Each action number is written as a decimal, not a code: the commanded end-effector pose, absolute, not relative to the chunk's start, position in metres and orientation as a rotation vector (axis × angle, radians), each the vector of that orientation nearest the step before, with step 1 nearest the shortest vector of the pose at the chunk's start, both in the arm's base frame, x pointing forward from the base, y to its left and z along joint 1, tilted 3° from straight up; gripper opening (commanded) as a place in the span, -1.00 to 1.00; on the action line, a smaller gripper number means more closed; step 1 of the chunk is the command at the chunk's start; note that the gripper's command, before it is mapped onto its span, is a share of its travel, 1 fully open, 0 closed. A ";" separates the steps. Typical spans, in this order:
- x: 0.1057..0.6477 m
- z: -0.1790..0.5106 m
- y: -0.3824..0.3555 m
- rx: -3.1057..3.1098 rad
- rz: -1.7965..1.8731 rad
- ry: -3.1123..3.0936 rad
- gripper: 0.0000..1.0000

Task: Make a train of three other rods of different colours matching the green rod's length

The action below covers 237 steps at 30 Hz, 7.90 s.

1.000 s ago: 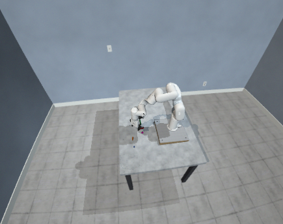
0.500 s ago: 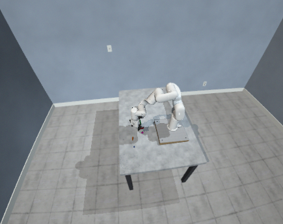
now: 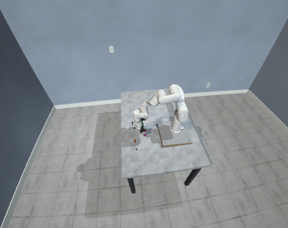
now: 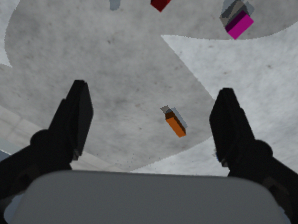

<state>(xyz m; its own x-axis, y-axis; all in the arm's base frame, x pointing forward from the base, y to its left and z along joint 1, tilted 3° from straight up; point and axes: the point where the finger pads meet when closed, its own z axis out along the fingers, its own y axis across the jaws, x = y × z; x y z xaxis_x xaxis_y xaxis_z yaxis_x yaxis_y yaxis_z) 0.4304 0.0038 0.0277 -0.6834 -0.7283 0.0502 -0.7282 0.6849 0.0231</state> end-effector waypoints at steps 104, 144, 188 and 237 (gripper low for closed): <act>0.502 0.024 0.113 2.793 -0.051 -1.350 1.00; 0.507 0.023 0.126 2.887 -0.056 -1.143 1.00; 0.507 0.023 0.126 2.887 -0.056 -1.143 1.00; 0.462 0.032 0.205 3.092 -0.069 -0.374 -0.51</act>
<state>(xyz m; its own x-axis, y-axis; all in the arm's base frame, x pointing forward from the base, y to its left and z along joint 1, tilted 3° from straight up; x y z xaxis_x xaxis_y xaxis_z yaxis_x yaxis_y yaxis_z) 0.4606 0.2045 0.0301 0.9697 -0.2402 -0.0447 -0.2388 -0.9705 0.0343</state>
